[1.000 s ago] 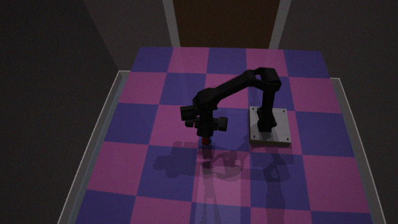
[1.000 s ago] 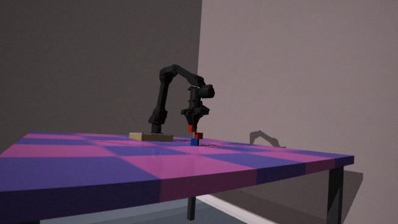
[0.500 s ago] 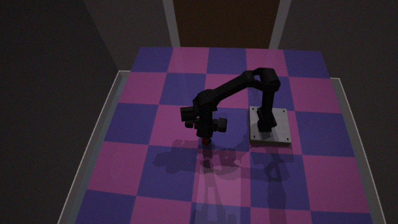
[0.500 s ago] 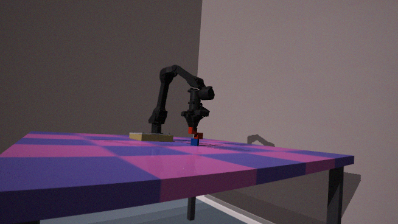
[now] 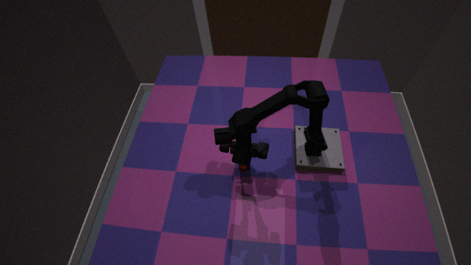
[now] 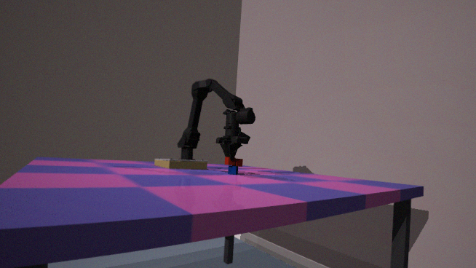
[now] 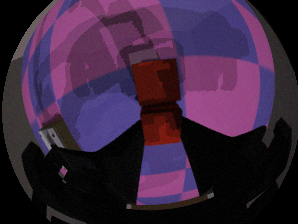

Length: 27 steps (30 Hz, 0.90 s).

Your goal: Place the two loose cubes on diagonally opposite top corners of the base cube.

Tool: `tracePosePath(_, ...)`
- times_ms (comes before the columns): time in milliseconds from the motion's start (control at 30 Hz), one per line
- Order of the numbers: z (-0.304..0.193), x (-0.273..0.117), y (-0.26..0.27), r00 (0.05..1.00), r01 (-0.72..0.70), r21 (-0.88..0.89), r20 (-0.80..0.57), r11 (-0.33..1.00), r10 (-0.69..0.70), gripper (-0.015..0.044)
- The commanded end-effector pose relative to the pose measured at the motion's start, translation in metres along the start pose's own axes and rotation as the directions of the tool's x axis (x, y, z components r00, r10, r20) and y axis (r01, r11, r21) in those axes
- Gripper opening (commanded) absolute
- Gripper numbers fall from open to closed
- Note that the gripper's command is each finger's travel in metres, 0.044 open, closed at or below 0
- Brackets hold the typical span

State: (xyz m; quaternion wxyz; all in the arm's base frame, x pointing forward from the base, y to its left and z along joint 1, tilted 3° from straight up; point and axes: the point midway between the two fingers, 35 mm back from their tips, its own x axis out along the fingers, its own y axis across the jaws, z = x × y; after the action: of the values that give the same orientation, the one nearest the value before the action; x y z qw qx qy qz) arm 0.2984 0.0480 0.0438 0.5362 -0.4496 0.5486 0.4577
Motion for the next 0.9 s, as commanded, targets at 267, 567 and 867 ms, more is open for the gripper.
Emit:
tracePosePath(267, 0.0003, 0.0029, 0.0008, 1.000, -0.004, 0.009, 0.005, 1.000, 0.004, 0.0105)
tracePosePath(567, 0.0003, 0.0029, 0.0008, 1.000, -0.004, 0.009, 0.005, 1.000, 0.004, 0.0105)
tracePosePath(867, 0.0003, 0.0029, 0.0008, 1.000, -0.004, 0.009, 0.005, 1.000, 0.004, 0.0205)
